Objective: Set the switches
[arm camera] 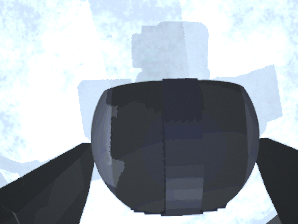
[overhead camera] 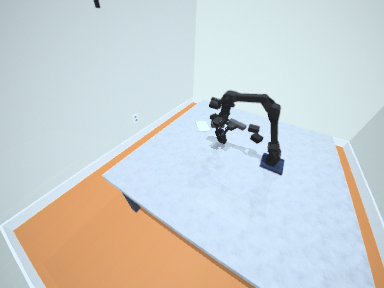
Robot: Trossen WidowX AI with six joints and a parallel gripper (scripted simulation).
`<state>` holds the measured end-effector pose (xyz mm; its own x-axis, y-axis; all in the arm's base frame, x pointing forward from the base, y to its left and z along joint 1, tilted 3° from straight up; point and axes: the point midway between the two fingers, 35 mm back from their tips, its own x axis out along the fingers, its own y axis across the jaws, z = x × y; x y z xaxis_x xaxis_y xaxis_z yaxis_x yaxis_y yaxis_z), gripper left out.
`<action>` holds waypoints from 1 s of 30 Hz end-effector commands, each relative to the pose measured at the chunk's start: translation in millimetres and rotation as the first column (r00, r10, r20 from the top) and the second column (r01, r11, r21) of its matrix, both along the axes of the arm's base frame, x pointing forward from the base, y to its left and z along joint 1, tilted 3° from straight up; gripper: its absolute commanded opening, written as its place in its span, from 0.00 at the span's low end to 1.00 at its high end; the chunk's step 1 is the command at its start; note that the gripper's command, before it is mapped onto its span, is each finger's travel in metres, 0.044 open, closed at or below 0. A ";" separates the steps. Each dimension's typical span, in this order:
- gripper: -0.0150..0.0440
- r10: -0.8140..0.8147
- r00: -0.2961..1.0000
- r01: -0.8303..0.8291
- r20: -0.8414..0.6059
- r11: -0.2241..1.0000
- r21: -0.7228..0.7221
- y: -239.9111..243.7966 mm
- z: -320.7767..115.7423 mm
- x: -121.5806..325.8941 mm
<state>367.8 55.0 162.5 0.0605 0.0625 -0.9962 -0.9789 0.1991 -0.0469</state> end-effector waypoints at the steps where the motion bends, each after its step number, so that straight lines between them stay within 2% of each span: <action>1: 0.82 -0.006 1.000 0.006 -0.013 1.000 -0.013 -8.8 -3.2 -1.6; 30: 0.83 -0.006 1.000 0.006 -0.013 1.000 -0.015 -30.3 -1.2 -6.1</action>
<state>363.4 30.2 166.1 0.0636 0.0584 -0.9963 -0.9781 0.2019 -0.0506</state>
